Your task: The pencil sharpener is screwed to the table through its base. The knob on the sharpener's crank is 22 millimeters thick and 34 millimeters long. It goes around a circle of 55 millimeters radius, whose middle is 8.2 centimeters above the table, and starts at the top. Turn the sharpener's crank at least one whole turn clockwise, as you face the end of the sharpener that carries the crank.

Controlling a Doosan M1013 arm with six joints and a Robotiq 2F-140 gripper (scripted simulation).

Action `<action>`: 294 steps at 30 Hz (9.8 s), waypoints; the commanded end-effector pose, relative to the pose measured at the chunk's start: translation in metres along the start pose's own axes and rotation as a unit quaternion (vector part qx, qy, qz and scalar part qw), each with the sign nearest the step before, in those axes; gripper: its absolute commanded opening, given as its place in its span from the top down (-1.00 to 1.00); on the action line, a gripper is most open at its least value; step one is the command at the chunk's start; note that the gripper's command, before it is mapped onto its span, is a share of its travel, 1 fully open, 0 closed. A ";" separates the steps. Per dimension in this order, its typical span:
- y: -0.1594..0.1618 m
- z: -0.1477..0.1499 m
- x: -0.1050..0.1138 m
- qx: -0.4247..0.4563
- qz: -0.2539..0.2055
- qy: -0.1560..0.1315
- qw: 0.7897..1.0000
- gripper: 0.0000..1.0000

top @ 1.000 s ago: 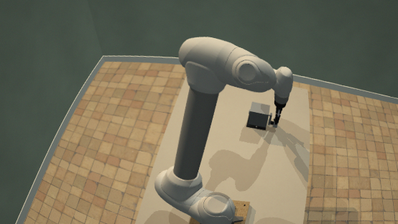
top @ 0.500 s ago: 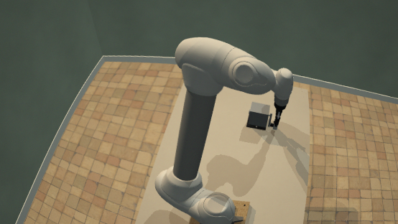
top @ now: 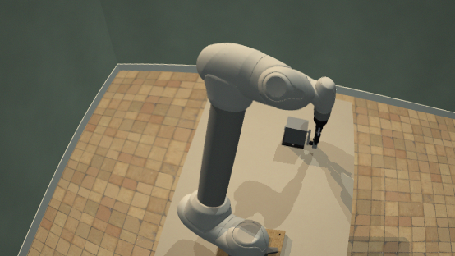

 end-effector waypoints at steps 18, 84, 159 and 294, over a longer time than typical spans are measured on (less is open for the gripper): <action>0.003 0.002 0.006 -0.001 -0.004 -0.002 1.000 1.00; 0.000 -0.010 0.061 -0.001 -0.004 -0.002 1.000 1.00; -0.007 -0.041 0.078 -0.001 -0.004 -0.002 1.000 1.00; -0.009 -0.048 0.115 -0.001 -0.004 -0.002 1.000 0.36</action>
Point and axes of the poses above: the point where the finger pads meet when closed, its own x axis back along the fingers, its own z axis across the jaws, y = z × x, the point moved 8 cm from there along x, back along the fingers, and after that the axes turned 12 degrees about x, right-handed, at the moved point
